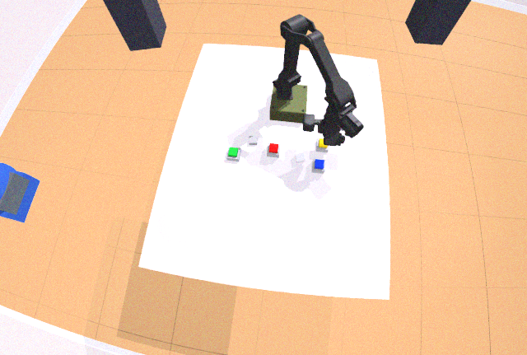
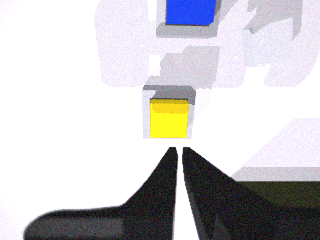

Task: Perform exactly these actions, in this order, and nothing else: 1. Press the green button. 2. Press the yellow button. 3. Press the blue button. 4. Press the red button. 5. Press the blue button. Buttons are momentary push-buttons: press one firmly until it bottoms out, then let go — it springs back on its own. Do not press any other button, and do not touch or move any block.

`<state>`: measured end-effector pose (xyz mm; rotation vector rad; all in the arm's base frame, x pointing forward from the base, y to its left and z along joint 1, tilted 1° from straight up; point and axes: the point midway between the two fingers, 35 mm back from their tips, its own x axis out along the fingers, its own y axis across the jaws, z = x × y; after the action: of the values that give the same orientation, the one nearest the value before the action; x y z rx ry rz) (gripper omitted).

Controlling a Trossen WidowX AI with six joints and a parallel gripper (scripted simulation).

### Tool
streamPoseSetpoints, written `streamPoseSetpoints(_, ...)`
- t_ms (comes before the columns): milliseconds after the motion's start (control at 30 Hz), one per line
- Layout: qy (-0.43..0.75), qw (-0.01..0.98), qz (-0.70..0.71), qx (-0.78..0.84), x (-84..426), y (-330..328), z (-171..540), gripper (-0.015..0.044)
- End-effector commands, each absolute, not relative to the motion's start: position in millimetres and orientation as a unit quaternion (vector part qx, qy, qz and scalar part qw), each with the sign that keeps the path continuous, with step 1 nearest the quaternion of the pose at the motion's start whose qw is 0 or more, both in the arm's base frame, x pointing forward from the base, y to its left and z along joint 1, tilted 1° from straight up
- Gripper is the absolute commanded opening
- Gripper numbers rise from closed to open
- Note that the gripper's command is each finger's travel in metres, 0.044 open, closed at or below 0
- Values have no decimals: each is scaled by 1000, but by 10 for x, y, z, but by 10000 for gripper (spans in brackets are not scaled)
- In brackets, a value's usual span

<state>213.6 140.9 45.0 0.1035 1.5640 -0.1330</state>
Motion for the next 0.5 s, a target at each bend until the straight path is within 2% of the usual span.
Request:
streamPoseSetpoints(0, 697, 713, -54, 52, 2164, 1436, 770, 20)
streamPoseSetpoints(167, 697, 712, -58, 55, 2177, 1427, 882, 20)
streamPoseSetpoints(367, 695, 714, -59, 54, 2943, 1207, 914, 20)
streamPoseSetpoints(467, 695, 715, -59, 54, 3038, 1162, 910, 20)
